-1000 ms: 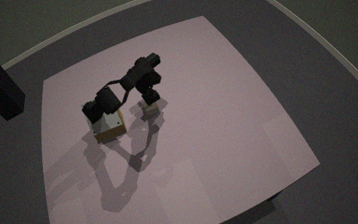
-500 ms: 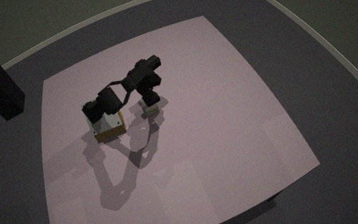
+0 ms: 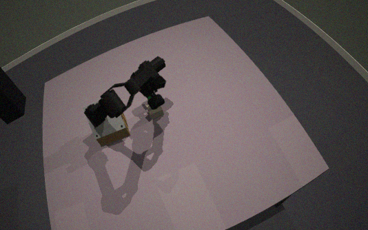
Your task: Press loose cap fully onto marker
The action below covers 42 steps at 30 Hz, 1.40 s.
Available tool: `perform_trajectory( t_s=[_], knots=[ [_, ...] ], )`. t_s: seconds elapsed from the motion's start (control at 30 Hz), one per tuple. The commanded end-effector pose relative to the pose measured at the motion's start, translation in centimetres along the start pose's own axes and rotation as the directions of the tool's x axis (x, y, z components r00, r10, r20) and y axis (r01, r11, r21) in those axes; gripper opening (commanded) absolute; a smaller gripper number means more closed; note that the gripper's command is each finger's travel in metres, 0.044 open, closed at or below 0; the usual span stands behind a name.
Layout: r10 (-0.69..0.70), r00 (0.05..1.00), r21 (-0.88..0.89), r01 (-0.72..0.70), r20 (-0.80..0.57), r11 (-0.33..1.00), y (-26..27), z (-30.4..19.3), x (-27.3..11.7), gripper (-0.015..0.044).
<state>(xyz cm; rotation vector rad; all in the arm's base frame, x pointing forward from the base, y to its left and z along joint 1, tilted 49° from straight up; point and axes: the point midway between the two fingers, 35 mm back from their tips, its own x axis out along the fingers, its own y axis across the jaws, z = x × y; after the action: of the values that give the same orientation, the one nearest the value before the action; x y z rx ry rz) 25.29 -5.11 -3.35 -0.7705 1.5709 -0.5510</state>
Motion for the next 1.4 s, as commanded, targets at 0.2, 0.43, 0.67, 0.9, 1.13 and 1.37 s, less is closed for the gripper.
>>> perform_trajectory(
  t_s=[0.2, 0.43, 0.67, 0.9, 1.13, 1.37],
  knots=[
    [0.008, 1.0, -0.005, -0.008, 0.002, 1.0, 0.2, 0.3, -5.3, 0.044],
    [0.004, 1.0, 0.0, -0.004, 0.0, 1.0, 0.1, 0.0, -7.5, 0.044],
    [-0.001, 1.0, 0.194, 0.001, 0.002, 0.981, 0.4, 0.0, -6.6, 0.0282],
    [-0.001, 1.0, 0.194, 0.001, 0.002, 0.981, 0.4, 0.0, -6.6, 0.0099],
    [-0.001, 1.0, 0.194, 0.001, 0.002, 0.981, 0.4, 0.0, -6.6, 0.0],
    [-0.001, 1.0, 0.194, 0.001, 0.002, 0.981, 0.4, 0.0, -6.6, 0.0]
  ],
)
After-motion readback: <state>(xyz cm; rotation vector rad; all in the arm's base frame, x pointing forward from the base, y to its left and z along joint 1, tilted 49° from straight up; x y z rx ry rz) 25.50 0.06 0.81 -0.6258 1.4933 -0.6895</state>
